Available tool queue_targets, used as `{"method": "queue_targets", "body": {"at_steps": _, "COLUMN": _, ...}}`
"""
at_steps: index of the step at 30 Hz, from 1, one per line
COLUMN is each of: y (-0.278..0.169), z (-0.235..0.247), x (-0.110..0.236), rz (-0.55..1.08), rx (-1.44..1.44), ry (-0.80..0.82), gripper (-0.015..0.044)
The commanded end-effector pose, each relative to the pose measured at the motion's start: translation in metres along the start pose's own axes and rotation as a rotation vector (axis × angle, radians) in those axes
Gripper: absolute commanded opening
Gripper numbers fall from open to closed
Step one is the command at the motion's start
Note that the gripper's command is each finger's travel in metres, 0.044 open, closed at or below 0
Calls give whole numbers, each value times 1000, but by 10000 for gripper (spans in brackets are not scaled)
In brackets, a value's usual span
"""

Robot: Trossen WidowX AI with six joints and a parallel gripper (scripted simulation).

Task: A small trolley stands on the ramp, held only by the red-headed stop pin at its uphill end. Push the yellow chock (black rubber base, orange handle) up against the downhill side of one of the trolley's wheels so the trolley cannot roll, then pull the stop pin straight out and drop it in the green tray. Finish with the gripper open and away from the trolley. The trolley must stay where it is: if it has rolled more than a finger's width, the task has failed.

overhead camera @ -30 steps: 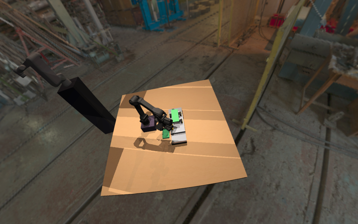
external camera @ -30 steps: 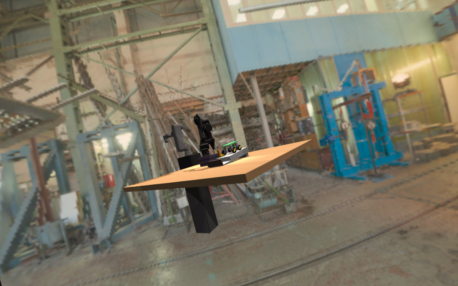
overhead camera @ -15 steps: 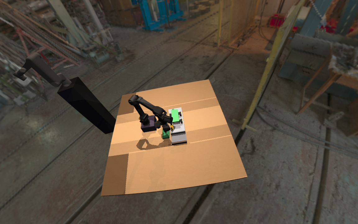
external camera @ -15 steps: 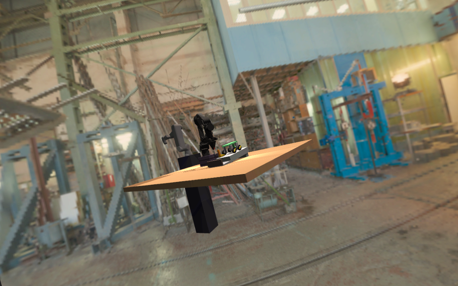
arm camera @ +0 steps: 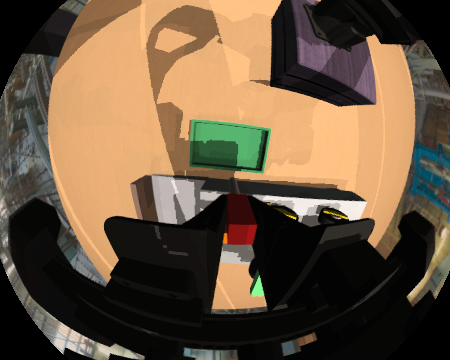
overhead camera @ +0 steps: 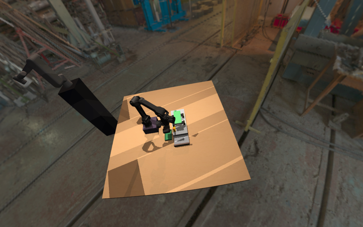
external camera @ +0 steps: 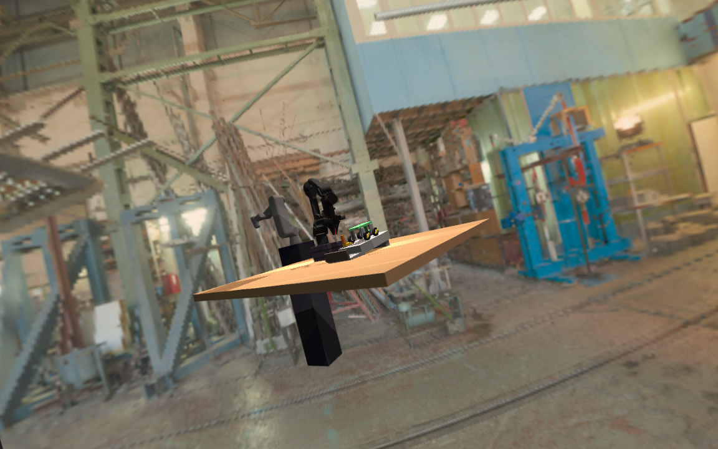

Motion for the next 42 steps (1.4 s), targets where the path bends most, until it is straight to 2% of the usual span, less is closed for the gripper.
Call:
{"method": "queue_targets", "body": {"at_steps": 1, "y": 0, "z": 0, "x": 0, "rz": 0, "rx": -17, "ry": 6, "gripper": 0}}
{"method": "queue_targets", "body": {"at_steps": 16, "y": 25, "z": 3, "x": -21, "rz": -7, "rx": -48, "ry": 8, "gripper": 0}}
{"method": "queue_targets", "body": {"at_steps": 25, "y": 26, "z": 0, "x": -45, "rz": -21, "rx": -47, "ry": -151, "gripper": 0}}
{"method": "queue_targets", "body": {"at_steps": 37, "y": 28, "z": -18, "x": -82, "rz": -21, "rx": -47, "ry": -161, "gripper": 0}}
{"method": "queue_targets", "body": {"at_steps": 42, "y": 28, "z": -20, "x": -85, "rz": -21, "rx": -47, "ry": -162, "gripper": 0}}
Point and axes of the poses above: the point midway between the two fingers, 35 mm back from their tips, its own x axis back along the fingers, its own z axis across the jaws, y = z × x, the point moved 3 cm from there along x, back along the fingers, and after that the axes turned 6 degrees about -x, right-handed, at the moved point
